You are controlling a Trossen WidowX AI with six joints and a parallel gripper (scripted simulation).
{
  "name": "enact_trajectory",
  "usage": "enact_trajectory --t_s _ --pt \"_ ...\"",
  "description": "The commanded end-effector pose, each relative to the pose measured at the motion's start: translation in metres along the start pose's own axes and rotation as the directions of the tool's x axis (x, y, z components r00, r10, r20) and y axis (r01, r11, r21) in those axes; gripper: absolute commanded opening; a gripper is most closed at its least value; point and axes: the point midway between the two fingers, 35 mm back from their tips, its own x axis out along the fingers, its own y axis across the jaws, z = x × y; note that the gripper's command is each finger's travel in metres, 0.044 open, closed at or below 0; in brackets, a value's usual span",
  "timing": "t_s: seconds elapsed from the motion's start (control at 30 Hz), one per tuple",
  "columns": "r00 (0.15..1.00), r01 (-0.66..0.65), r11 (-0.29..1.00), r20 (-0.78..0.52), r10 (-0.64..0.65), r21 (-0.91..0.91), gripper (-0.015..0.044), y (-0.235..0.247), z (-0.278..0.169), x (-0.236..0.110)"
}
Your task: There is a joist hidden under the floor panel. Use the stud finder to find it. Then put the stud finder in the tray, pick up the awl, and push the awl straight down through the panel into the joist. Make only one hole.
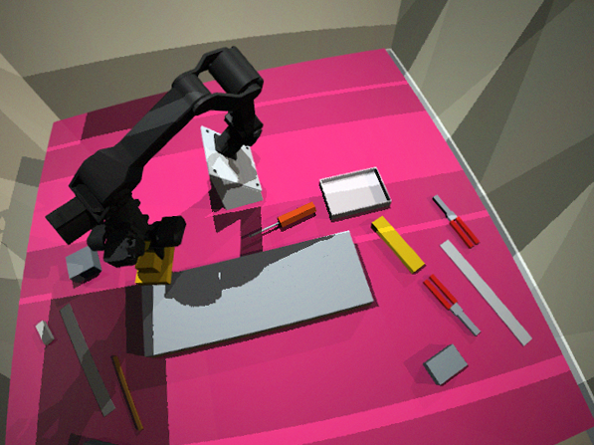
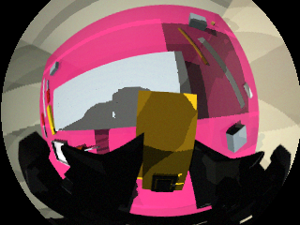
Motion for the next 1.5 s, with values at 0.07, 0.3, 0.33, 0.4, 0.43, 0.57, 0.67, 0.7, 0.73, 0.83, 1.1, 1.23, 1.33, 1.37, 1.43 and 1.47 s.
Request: enact_trajectory --t_s 0.07,0.3,0.33,0.4,0.43,0.57,0.67,0.7,0.73,0.83,1.1,1.23,1.33,1.37,1.43,1.47 --pt "1.0 -0.009 0.999 0.018 0.01 -0.05 0.0 -0.002 0.025 0.0" --pt "1.0 -0.024 0.995 0.018 0.025 -0.1 0.0 -0.004 0.049 0.006" --pt "0.999 -0.026 0.994 0.018 0.028 -0.107 0.0 -0.004 0.052 0.007" --pt "0.999 -0.03 0.992 0.017 0.032 -0.121 0.0 -0.004 0.059 0.009" --pt "0.999 -0.032 0.991 0.017 0.035 -0.128 0.0 -0.004 0.062 0.01" --pt "0.999 -0.041 0.987 0.016 0.044 -0.156 0.0 -0.004 0.074 0.015" --pt "0.999 -0.048 0.983 0.015 0.052 -0.177 0.0 -0.003 0.083 0.019" --pt "0.998 -0.05 0.982 0.014 0.054 -0.183 0.0 -0.003 0.086 0.02" --pt "0.998 -0.051 0.981 0.014 0.055 -0.186 0.0 -0.003 0.087 0.021" --pt "0.998 -0.052 0.981 0.014 0.055 -0.187 0.0 -0.002 0.088 0.022" --pt "0.998 -0.051 0.981 0.014 0.055 -0.187 0.0 -0.003 0.086 0.032" --pt "0.998 -0.051 0.981 0.014 0.055 -0.187 0.0 -0.003 0.085 0.039" --pt "0.998 -0.051 0.981 0.014 0.055 -0.187 0.0 -0.003 0.084 0.044" --pt "0.998 -0.051 0.981 0.014 0.055 -0.187 0.0 -0.003 0.083 0.046" --pt "0.998 -0.052 0.981 0.014 0.055 -0.187 0.0 -0.003 0.082 0.049" --pt "0.998 -0.052 0.981 0.014 0.055 -0.187 0.0 -0.003 0.082 0.051"
